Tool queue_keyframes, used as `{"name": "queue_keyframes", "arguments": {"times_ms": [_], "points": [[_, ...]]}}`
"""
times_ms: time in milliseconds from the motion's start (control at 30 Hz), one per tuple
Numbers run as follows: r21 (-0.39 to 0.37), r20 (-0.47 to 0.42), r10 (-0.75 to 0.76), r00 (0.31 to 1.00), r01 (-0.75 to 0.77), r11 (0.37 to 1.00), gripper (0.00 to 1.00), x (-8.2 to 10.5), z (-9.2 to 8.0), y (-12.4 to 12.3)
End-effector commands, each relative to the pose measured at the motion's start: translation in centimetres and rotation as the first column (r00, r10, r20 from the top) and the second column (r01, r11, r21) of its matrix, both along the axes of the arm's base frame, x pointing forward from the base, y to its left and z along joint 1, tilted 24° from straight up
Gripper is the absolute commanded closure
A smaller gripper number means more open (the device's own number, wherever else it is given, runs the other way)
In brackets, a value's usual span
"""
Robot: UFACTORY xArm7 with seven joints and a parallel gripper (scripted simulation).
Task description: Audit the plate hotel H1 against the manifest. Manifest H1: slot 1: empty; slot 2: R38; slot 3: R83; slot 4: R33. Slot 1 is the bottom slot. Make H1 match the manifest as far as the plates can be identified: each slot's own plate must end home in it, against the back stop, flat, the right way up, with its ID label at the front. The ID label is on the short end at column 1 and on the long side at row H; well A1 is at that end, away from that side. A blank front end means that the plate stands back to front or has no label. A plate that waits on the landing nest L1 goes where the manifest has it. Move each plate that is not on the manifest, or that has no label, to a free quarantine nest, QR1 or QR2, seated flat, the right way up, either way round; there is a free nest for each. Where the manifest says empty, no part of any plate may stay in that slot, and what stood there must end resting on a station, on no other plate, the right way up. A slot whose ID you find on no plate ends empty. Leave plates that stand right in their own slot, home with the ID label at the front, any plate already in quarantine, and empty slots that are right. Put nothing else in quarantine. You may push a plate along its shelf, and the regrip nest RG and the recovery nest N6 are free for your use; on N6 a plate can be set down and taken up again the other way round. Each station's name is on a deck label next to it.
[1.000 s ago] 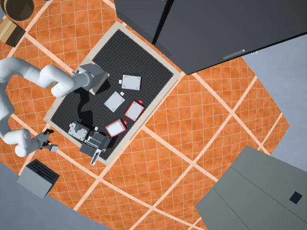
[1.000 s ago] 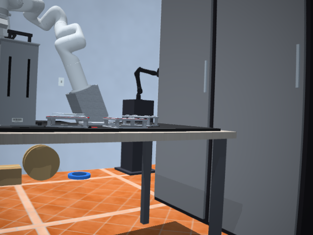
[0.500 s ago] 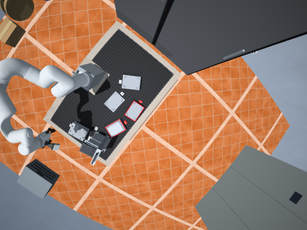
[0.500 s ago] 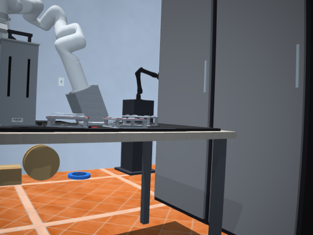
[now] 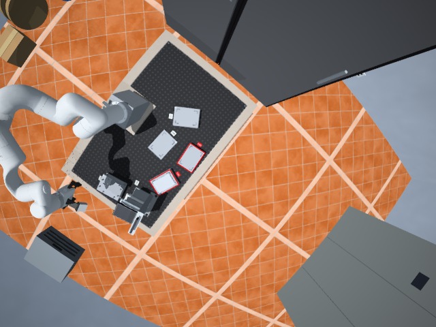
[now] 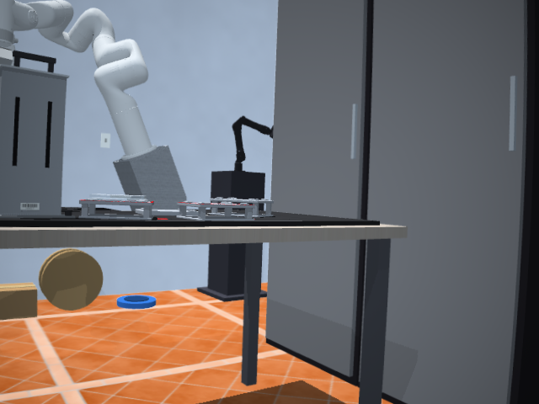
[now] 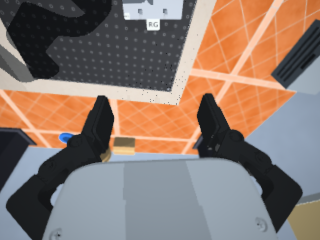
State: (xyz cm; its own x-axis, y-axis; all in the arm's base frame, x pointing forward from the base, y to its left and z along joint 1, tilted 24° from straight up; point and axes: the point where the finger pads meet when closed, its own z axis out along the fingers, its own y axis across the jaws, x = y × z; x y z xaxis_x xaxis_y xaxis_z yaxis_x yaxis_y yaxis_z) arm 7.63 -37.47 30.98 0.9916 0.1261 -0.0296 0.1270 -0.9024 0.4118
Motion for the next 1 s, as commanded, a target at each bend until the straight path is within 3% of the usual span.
{"name": "queue_keyframes", "arguments": {"times_ms": [0, 967], "points": [[-0.004, 0.001, 0.000, 1.000, 0.000, 1.000, 0.00, 0.1, -0.5, -0.4], [-0.004, 0.001, 0.000, 1.000, 0.000, 1.000, 0.00, 0.2, -4.6, -2.2]]}}
